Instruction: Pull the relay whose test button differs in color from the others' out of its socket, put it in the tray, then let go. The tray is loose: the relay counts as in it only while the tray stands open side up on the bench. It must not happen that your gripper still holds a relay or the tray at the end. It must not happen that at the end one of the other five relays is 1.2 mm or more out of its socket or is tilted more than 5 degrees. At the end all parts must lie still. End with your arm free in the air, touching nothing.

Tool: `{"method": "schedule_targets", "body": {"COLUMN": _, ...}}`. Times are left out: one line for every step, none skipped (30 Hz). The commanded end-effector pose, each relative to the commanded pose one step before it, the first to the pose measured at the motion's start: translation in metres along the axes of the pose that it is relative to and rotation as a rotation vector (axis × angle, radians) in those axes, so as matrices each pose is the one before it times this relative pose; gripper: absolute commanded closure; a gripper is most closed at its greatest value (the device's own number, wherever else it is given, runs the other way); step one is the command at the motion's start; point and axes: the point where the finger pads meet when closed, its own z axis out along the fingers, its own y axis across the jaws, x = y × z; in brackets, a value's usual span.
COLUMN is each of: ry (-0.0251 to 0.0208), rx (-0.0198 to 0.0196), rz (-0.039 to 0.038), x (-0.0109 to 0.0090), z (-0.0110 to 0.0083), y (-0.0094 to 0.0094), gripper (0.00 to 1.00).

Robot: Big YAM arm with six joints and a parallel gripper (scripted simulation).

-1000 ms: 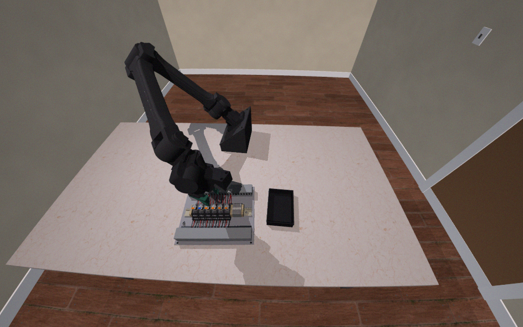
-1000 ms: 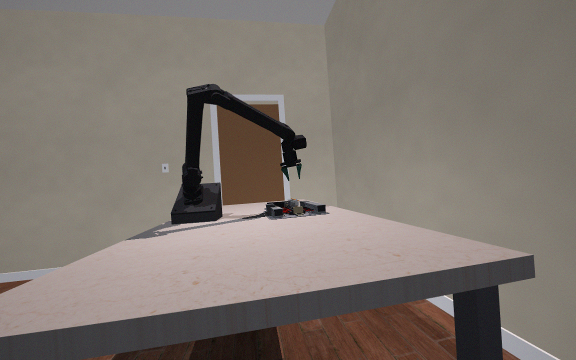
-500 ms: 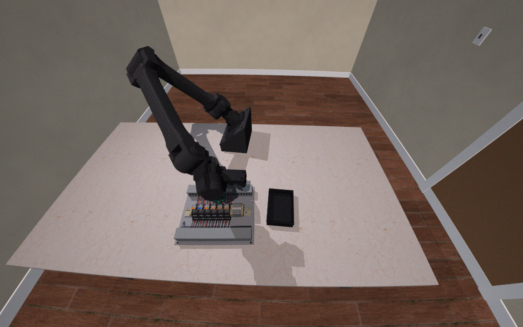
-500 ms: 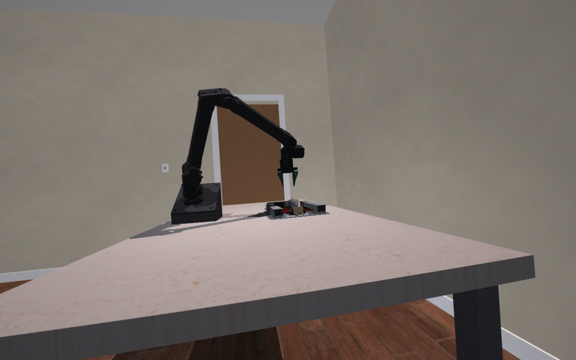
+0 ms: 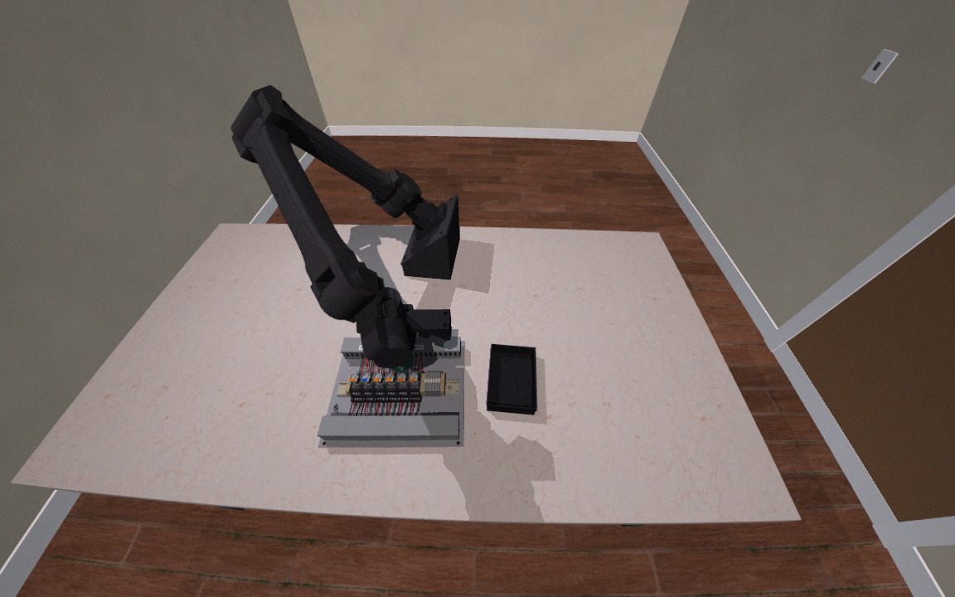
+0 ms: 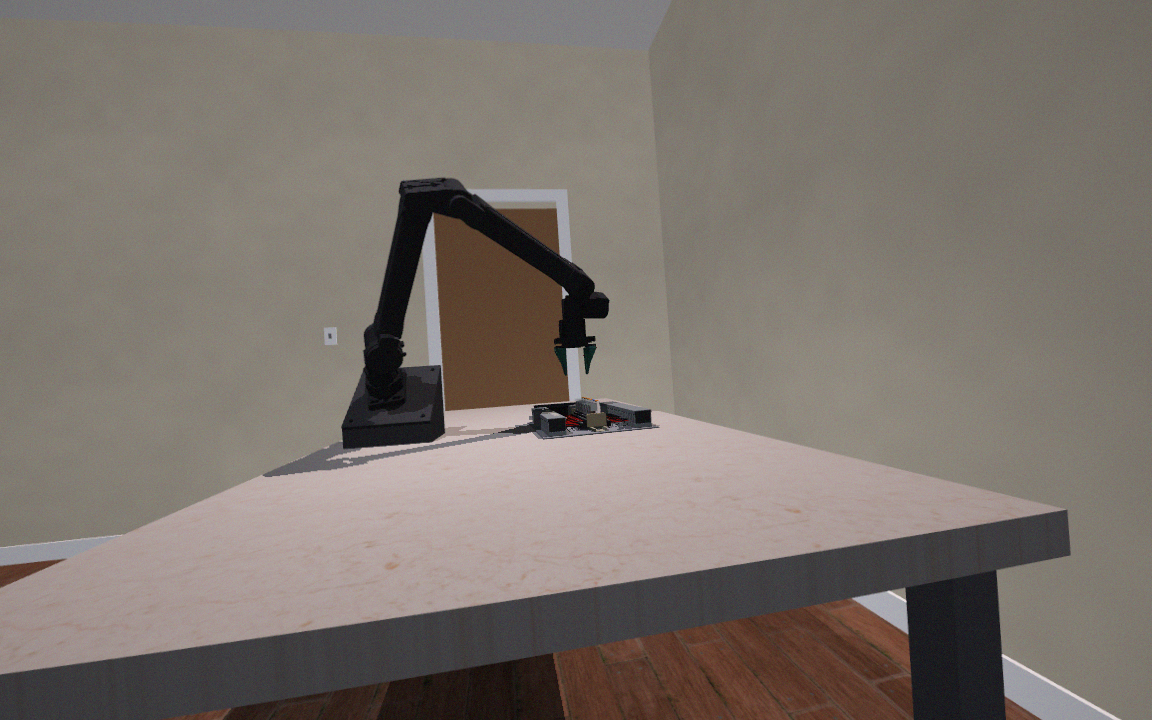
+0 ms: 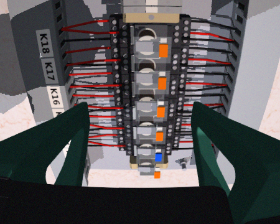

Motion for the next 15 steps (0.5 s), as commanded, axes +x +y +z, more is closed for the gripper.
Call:
{"method": "schedule_targets", "body": {"ry": -0.00083, "rx": 0.01984, "rz": -0.02294, "x": -0.0061, "z": -0.00985, "y": -0.01035, "gripper": 0.41}}
{"method": "schedule_targets", "body": {"ry": -0.00005, "rx": 0.00013, "rz": -0.00024, "x": -0.00019, "z": 0.00003, "y": 0.00011, "gripper": 0.41}}
{"method": "schedule_targets", "body": {"ry": -0.00004, "rx": 0.00011, "rz": -0.00021, "x": -0.00016, "z": 0.00003, "y": 0.00009, "gripper": 0.41}}
{"method": "schedule_targets", "body": {"ry": -0.00003, "rx": 0.00009, "rz": -0.00018, "x": -0.00013, "z": 0.00002, "y": 0.00008, "gripper": 0.41}}
{"method": "schedule_targets", "body": {"ry": -0.00003, "rx": 0.00008, "rz": -0.00015, "x": -0.00011, "z": 0.00002, "y": 0.00007, "gripper": 0.41}}
{"method": "schedule_targets", "body": {"ry": -0.00002, "rx": 0.00007, "rz": -0.00013, "x": -0.0001, "z": 0.00002, "y": 0.00006, "gripper": 0.41}}
{"method": "schedule_targets", "body": {"ry": -0.00002, "rx": 0.00006, "rz": -0.00011, "x": -0.00008, "z": 0.00001, "y": 0.00005, "gripper": 0.41}}
{"method": "schedule_targets", "body": {"ry": -0.00002, "rx": 0.00005, "rz": -0.00009, "x": -0.00007, "z": 0.00001, "y": 0.00004, "gripper": 0.41}}
{"method": "schedule_targets", "body": {"ry": -0.00001, "rx": 0.00004, "rz": -0.00008, "x": -0.00006, "z": 0.00001, "y": 0.00004, "gripper": 0.41}}
{"method": "schedule_targets", "body": {"ry": -0.00001, "rx": 0.00003, "rz": -0.00007, "x": -0.00005, "z": 0.00001, "y": 0.00003, "gripper": 0.41}}
{"method": "schedule_targets", "body": {"ry": -0.00001, "rx": 0.00003, "rz": -0.00006, "x": -0.00004, "z": 0.00001, "y": 0.00003, "gripper": 0.41}}
{"method": "schedule_targets", "body": {"ry": 0.0, "rx": 0.0, "rz": 0.0, "x": 0.0, "z": 0.0, "y": 0.0, "gripper": 0.41}}
{"method": "schedule_targets", "body": {"ry": 0.0, "rx": 0.0, "rz": 0.0, "x": 0.0, "z": 0.0, "y": 0.0, "gripper": 0.41}}
{"method": "schedule_targets", "body": {"ry": -0.00001, "rx": 0.00002, "rz": -0.00005, "x": -0.00004, "z": 0.00001, "y": 0.00002, "gripper": 0.41}}
{"method": "schedule_targets", "body": {"ry": -0.00001, "rx": 0.00002, "rz": -0.00004, "x": -0.00003, "z": 0.00001, "y": 0.00002, "gripper": 0.41}}
